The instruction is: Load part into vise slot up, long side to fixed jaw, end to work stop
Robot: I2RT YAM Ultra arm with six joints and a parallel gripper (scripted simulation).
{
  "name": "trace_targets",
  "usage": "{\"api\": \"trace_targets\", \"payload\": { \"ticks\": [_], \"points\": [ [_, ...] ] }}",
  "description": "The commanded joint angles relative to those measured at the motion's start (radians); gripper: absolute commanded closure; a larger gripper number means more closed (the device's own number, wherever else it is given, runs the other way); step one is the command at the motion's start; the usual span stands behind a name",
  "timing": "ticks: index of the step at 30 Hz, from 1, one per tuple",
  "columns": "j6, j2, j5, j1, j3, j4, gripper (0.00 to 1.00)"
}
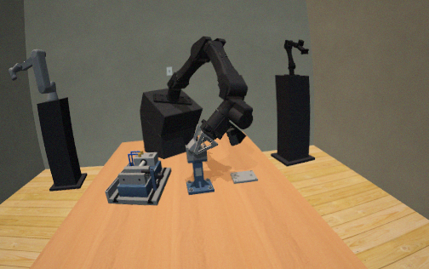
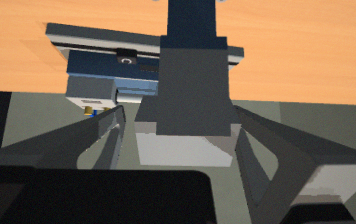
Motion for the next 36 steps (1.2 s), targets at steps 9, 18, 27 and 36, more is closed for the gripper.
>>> {"api": "trace_targets", "payload": {
  "ticks": [9, 18, 27, 36],
  "points": [
    [-0.036, -0.066, -0.043, -0.032, -0.033, 0.041, 0.19],
    [-0.069, -0.097, -0.098, -0.051, -0.074, 0.081, 0.19],
    [-0.100, -0.128, -0.152, -0.070, -0.074, 0.118, 0.19],
    [-0.139, -0.158, -0.233, -0.099, -0.146, 0.160, 0.19]
  ]
}}
